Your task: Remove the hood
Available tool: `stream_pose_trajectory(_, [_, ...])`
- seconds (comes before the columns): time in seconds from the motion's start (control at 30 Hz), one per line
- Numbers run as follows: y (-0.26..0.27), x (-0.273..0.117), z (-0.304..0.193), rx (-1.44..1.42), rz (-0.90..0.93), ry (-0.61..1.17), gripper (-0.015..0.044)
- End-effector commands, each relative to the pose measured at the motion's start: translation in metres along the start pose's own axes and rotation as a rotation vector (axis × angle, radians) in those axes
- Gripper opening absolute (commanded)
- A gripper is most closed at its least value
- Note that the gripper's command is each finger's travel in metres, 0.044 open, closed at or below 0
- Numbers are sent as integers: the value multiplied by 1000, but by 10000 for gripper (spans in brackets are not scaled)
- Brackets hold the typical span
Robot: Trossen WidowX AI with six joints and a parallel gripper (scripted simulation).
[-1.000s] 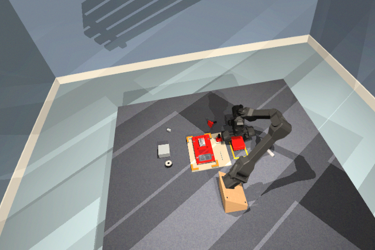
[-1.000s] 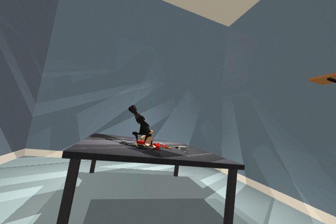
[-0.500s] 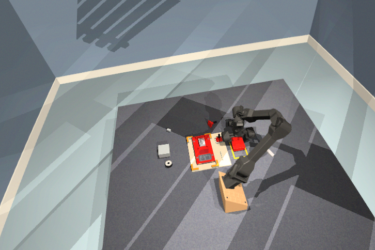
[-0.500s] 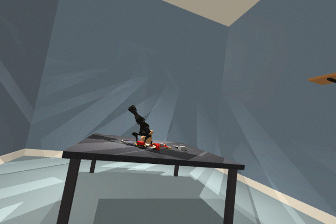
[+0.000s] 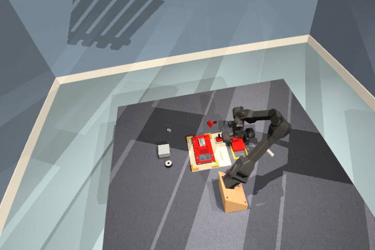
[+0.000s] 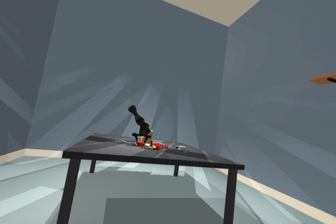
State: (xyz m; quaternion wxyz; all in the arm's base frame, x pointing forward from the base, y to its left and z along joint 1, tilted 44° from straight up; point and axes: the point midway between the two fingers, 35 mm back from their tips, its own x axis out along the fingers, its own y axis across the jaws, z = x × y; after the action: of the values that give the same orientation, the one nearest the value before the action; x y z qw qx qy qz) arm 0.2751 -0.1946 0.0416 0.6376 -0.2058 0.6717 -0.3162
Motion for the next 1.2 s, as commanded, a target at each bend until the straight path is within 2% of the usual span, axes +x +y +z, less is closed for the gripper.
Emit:
stream_pose_trajectory(0.0, [0, 0, 0, 0, 0, 0, 131])
stream_pose_trajectory(0.4, [0, -2, 0, 0, 0, 0, 440])
stream_pose_trajectory(0.63, [1, -69, 1, 0, -1, 0, 440])
stream_pose_trajectory(1.17, [1, -72, 0, 0, -1, 0, 440])
